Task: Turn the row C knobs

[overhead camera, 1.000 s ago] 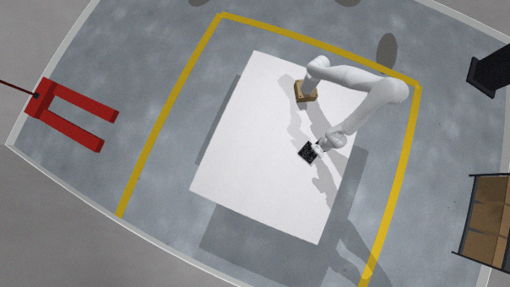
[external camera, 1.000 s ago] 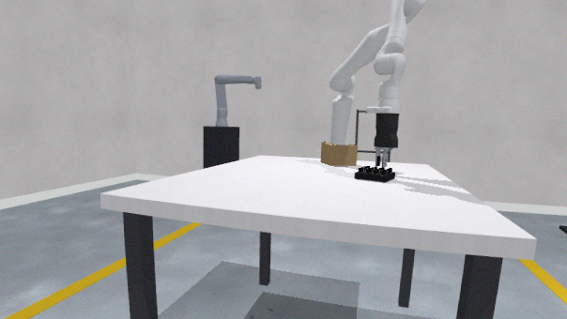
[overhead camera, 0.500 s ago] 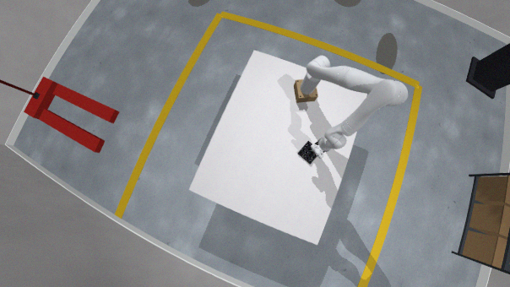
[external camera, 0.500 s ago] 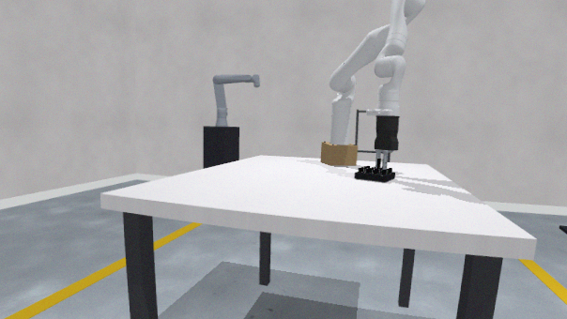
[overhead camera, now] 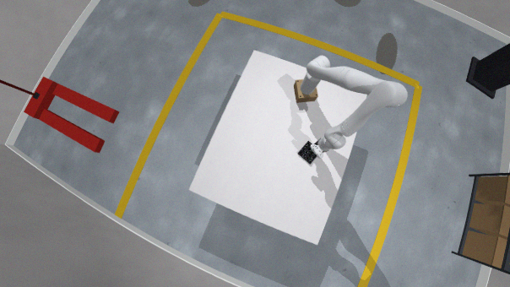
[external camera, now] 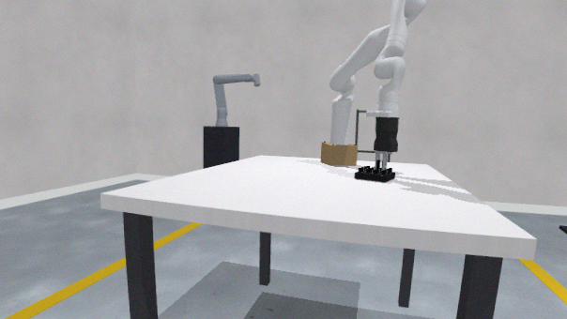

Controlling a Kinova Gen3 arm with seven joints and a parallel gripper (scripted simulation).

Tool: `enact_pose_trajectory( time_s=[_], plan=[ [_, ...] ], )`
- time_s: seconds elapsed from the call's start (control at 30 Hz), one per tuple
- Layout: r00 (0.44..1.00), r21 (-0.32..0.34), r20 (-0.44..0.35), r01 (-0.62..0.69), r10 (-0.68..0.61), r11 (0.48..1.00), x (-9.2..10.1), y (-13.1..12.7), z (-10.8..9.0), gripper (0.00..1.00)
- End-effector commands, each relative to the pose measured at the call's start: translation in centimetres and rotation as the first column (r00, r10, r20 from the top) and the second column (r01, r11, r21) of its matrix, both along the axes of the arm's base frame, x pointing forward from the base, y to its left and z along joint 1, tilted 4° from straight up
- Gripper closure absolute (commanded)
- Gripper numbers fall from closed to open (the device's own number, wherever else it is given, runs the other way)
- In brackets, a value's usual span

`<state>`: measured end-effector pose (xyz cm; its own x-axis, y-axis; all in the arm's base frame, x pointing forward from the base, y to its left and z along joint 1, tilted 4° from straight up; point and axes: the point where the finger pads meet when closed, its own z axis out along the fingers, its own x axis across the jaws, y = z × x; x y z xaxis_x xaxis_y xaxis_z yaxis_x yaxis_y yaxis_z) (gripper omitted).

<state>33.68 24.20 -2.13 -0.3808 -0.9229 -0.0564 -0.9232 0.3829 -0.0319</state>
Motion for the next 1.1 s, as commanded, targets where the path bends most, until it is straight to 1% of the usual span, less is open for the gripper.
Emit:
enact_pose_trajectory(
  time_s=[0.0,1.0,1.03,1.07],
  plan=[
    [1.000,0.001,0.001,0.000,0.000,1.000,0.04,0.02,0.05,0.54],
    [1.000,0.001,0.001,0.000,0.000,1.000,0.04,0.02,0.05,0.54],
    [1.000,0.001,0.001,0.000,0.000,1.000,0.04,0.02,0.05,0.70],
    [1.000,0.001,0.001,0.000,0.000,1.000,0.04,0.02,0.05,0.70]
  ],
)
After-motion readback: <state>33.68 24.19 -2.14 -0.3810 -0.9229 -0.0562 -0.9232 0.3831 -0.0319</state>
